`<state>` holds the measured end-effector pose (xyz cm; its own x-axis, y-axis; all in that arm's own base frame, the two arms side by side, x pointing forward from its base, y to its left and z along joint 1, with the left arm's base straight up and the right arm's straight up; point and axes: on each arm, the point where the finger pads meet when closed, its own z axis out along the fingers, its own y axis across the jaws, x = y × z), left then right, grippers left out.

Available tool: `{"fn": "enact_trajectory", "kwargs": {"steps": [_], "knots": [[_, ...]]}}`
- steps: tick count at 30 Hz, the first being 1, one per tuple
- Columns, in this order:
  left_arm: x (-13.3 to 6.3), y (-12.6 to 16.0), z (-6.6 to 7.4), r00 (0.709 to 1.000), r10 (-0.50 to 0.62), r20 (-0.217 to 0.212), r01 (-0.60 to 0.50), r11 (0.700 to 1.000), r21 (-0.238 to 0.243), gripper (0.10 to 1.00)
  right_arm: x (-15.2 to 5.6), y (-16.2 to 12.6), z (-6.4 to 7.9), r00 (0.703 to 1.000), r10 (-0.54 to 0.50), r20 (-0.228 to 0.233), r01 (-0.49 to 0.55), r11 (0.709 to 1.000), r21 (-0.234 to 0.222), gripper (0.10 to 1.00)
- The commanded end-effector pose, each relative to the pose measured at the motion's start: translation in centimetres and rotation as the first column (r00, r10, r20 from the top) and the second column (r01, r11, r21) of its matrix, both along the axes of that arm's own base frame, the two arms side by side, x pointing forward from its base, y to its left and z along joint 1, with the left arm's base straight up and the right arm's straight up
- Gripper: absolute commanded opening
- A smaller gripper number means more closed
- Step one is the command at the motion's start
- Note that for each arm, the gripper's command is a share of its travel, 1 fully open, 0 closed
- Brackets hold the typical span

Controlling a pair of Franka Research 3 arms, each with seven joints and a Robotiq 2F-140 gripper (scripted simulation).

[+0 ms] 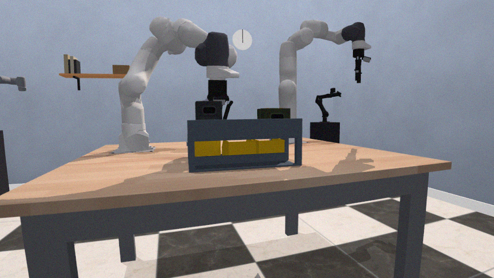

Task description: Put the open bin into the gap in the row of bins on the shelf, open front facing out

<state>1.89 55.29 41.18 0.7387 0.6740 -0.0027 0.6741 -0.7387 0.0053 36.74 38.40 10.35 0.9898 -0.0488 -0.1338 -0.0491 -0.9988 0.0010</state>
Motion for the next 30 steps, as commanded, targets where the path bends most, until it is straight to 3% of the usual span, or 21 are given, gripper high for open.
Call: {"fn": "enact_trajectory", "kwargs": {"steps": [1,30], "knots": [[0.0,0.0,0.01,1.0,0.0,0.0,0.0,1.0,0.0,1.0,0.28,-0.06,0.08,1.0,0.009,0.0,-0.009,1.0,-0.001,0.099],[0.0,0.0,0.01,1.0,0.0,0.0,0.0,1.0,0.0,1.0,0.74,-0.08,0.07,1.0,0.009,0.0,-0.009,1.0,-0.001,0.099]]}}
